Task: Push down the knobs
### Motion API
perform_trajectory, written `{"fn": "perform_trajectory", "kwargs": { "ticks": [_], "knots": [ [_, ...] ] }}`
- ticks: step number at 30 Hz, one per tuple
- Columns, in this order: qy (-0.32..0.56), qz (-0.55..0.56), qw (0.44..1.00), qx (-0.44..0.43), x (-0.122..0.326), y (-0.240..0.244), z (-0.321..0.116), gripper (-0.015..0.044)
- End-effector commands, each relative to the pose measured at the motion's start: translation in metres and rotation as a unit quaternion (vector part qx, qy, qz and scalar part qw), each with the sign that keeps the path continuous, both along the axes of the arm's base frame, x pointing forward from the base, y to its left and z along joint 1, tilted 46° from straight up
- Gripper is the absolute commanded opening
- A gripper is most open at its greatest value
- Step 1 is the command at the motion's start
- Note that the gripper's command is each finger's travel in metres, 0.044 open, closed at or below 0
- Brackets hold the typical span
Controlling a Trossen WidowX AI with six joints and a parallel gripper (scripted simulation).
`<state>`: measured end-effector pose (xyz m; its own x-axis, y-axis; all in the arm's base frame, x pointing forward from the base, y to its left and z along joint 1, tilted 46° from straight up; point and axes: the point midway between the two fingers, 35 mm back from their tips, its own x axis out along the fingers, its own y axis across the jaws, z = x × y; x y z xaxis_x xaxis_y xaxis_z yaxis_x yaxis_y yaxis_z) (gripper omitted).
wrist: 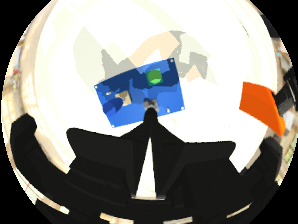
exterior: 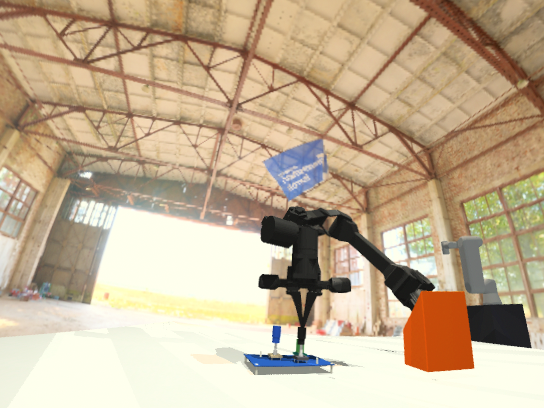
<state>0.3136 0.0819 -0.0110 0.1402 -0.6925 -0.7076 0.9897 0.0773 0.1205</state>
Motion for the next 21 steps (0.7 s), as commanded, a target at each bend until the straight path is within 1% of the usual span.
{"fn": "perform_trajectory", "kwargs": {
  "ticks": [1,21],
  "knots": [
    [-0.001,0.002,1.000,-0.002,0.0006,-0.0001,0.0005,0.0000],
    [-0.001,0.002,1.000,-0.002,0.0015,-0.0046,-0.0039,0.0000]
  ]
}}
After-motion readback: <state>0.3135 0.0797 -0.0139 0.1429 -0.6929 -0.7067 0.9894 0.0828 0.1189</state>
